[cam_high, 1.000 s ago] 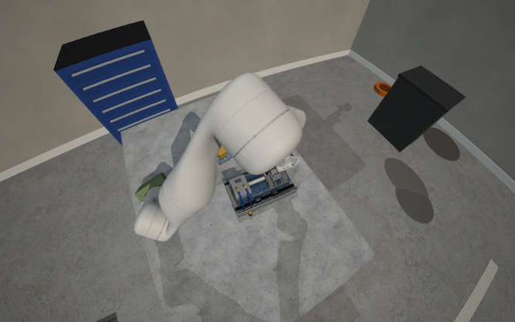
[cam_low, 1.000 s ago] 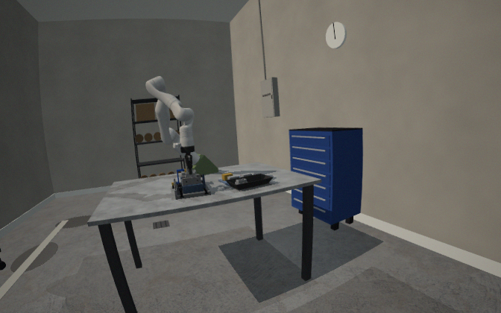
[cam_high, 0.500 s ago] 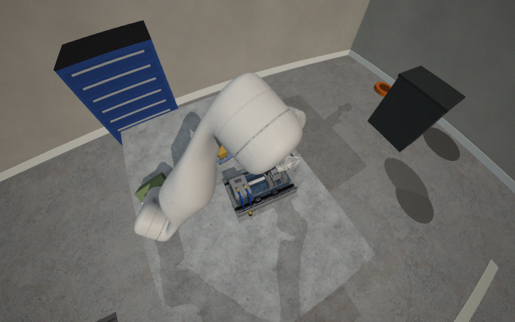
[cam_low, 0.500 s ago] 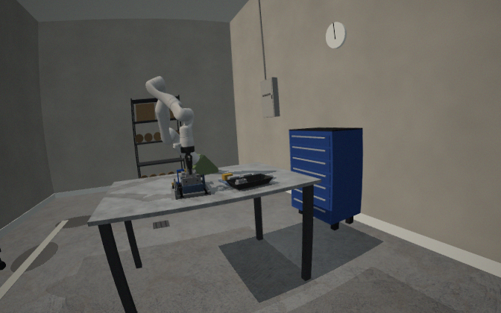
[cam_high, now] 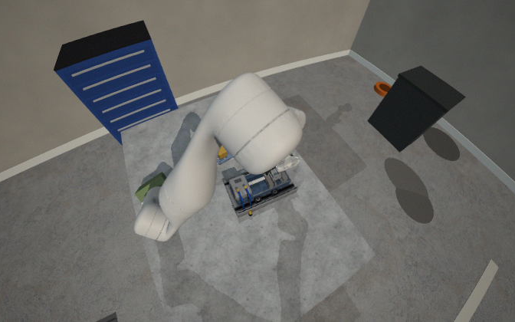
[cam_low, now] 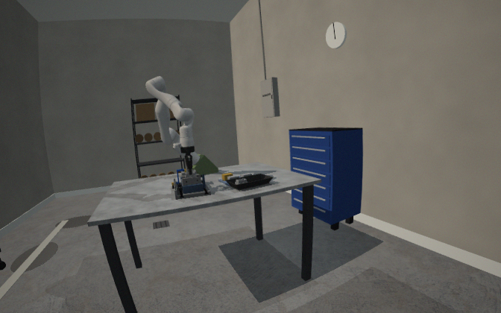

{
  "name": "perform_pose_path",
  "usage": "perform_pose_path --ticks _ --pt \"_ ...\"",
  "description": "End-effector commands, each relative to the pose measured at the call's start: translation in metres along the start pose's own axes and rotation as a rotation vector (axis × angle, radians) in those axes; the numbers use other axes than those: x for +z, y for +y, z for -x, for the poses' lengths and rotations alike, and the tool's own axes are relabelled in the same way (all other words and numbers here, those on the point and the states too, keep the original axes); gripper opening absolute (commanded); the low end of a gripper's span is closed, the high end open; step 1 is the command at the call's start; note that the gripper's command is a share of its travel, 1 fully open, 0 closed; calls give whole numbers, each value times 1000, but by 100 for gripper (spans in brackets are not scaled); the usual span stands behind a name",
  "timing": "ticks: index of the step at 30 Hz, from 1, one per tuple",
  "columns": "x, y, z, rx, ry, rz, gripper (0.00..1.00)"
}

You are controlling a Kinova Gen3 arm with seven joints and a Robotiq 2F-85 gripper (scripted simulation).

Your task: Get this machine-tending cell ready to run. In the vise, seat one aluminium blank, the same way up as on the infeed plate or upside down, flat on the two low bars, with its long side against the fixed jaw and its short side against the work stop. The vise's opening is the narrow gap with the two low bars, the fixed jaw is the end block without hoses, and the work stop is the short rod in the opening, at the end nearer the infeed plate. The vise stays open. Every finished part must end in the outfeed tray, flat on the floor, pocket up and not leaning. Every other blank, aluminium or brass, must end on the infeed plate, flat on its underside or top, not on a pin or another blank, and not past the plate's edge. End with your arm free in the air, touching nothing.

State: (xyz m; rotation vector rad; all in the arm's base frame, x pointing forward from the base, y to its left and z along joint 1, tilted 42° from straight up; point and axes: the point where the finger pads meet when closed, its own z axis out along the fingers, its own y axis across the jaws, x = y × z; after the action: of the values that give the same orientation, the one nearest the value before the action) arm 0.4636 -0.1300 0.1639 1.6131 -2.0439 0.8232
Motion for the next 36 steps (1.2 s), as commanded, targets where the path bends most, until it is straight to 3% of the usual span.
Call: perform_pose_path --ticks 1,16,17,36 --pt "-1 0 0 0 -1 -2 67" --pt "-1 0 0 0 -1 -2 67" --pt "-1 0 0 0 -1 -2 0" --pt "-1 0 0 0 -1 -2 0"
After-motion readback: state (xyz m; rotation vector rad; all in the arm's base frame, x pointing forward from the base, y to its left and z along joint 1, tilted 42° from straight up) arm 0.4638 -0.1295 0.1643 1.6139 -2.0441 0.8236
